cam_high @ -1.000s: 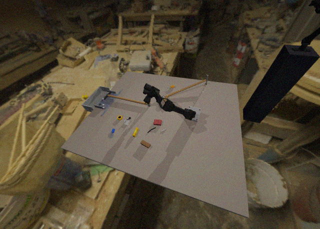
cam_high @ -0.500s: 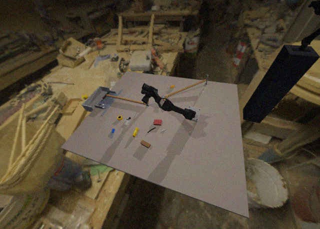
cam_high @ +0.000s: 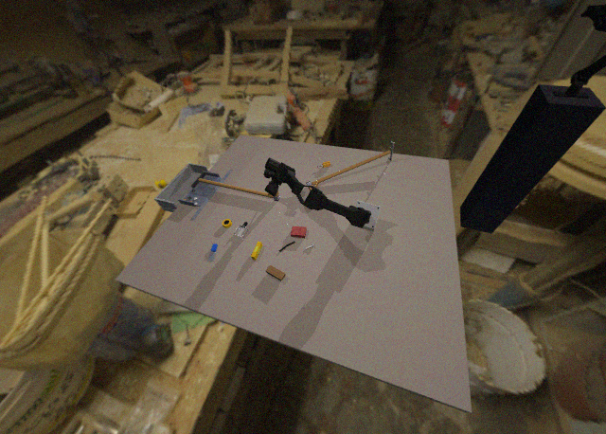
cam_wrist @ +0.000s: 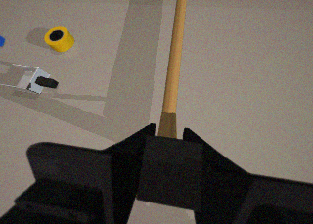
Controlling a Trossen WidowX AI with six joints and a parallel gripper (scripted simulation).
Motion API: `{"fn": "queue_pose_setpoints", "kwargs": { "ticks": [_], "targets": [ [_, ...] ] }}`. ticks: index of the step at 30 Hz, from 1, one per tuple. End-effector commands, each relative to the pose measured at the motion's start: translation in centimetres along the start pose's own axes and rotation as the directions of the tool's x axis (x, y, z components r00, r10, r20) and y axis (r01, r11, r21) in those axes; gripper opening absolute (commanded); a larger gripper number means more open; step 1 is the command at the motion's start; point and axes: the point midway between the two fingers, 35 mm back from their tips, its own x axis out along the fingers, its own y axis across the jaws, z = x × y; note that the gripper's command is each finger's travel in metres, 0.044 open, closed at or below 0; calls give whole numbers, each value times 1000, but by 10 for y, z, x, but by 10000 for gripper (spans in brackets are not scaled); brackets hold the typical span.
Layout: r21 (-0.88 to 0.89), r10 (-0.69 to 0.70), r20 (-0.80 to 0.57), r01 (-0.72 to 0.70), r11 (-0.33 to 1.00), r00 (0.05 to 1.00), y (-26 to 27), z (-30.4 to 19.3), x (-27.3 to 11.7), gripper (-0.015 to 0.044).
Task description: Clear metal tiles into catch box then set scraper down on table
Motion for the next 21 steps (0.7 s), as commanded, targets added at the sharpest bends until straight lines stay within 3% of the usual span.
{"fn": "queue_pose_setpoints", "kwargs": {
  "ticks": [1,21],
  "targets": [
    [-4,-1,9,1,1000,1000,2,9,4,0],
    [0,0,1,0,1000,1000,0,1,1,0]
  ]
}}
